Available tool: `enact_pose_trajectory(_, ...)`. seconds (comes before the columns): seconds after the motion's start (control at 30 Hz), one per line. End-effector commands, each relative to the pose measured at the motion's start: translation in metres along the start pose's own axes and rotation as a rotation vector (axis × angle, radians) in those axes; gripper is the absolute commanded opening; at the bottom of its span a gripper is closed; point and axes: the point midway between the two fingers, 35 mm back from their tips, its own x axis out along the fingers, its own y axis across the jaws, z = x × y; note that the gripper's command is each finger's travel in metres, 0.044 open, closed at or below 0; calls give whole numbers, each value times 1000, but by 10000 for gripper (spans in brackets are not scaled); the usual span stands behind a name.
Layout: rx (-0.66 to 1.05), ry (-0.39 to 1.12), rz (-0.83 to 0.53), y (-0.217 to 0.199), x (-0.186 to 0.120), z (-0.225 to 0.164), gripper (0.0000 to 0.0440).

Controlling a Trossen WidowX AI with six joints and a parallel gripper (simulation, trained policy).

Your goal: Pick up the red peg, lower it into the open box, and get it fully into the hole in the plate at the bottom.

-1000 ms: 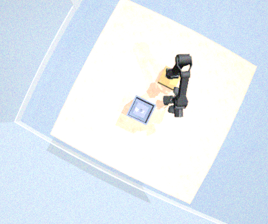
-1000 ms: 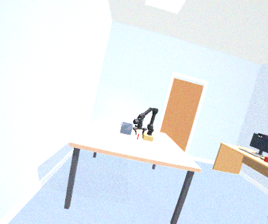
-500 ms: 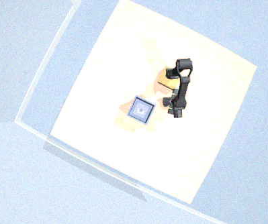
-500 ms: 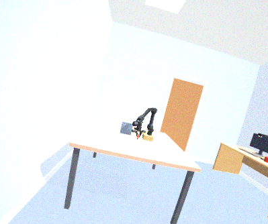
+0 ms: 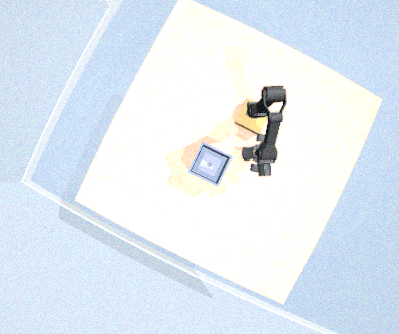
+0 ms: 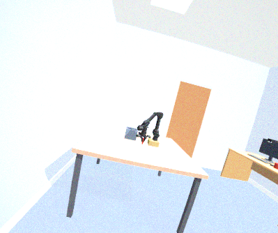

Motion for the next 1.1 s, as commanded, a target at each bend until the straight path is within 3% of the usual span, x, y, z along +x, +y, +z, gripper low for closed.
enact_pose_trajectory(0.0, 17, 18, 39, 7, -12, -1, 0)
enact_pose_trajectory(0.57, 8, 57, 217, 33, -77, 1, 0)
enact_pose_trajectory(1.07, -26, -14, 320, 46, -139, 35, 0)
